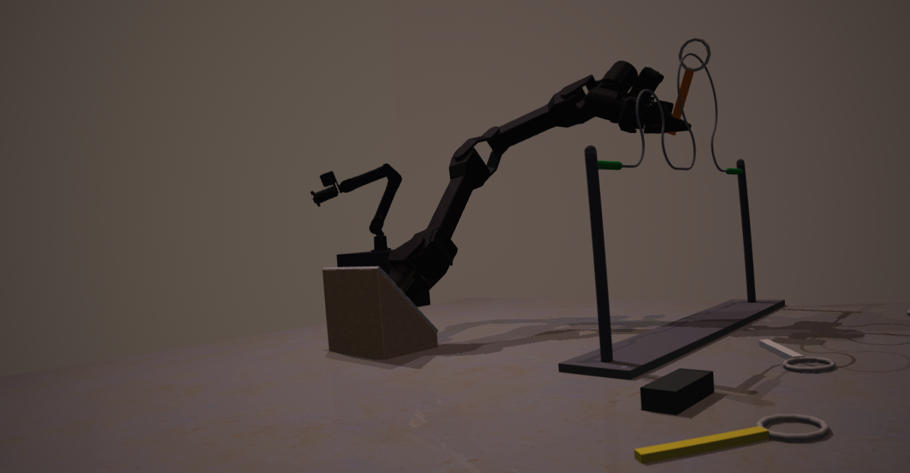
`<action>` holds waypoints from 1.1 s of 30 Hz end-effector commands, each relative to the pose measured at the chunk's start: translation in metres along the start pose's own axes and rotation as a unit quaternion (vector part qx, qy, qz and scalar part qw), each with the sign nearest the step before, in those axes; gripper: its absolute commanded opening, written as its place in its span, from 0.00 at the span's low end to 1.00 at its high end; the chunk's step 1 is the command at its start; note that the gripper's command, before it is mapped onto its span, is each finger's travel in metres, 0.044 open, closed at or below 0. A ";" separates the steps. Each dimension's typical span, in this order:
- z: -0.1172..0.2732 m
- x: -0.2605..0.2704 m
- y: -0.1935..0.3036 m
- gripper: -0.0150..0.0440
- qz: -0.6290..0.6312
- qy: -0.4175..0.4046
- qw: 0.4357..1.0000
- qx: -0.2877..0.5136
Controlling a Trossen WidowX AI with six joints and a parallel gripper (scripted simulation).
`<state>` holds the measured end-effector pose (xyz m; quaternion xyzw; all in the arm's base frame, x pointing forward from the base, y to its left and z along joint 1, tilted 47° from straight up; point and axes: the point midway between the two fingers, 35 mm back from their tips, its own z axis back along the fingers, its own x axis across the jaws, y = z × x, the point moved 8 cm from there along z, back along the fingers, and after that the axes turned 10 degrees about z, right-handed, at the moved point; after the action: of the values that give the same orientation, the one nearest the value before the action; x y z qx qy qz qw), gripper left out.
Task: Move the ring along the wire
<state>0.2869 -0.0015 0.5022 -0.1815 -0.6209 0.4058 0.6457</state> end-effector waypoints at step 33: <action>0.001 0.004 0.004 0.00 -0.200 -0.089 0.975 -0.044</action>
<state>0.2874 0.0027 0.5006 -0.0562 -0.7084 0.2674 0.6507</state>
